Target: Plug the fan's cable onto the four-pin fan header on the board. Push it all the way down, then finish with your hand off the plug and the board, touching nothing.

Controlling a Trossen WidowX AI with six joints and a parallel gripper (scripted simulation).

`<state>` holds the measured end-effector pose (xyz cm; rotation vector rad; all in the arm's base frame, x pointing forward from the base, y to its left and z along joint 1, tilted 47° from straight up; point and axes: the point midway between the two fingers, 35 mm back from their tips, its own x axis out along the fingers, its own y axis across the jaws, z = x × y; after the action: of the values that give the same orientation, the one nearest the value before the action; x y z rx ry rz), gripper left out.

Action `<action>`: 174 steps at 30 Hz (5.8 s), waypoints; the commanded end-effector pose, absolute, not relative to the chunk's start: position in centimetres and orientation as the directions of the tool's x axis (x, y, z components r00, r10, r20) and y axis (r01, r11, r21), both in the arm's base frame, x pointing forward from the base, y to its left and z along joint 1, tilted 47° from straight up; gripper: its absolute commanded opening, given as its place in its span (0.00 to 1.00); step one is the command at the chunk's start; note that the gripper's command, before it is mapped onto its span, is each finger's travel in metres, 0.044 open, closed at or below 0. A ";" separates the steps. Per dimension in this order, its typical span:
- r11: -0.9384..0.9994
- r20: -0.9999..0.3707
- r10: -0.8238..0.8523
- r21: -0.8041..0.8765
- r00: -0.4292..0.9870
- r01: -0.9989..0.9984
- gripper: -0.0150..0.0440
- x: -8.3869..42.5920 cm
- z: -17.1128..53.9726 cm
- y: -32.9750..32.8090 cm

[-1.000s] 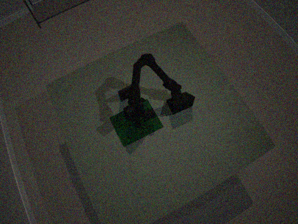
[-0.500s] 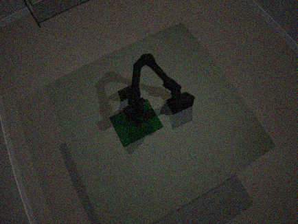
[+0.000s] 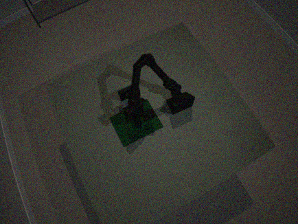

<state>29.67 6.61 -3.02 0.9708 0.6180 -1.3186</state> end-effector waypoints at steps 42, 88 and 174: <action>-0.048 -0.714 -0.691 0.203 0.114 0.978 0.60 29.2 0.0 11.0; -0.048 -0.714 -0.691 0.203 0.114 0.978 1.00 29.2 0.0 11.0; -0.177 -0.826 -0.530 0.330 0.193 0.927 0.25 32.4 -1.9 7.1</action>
<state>32.26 6.25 -2.49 1.0954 0.4793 -1.3930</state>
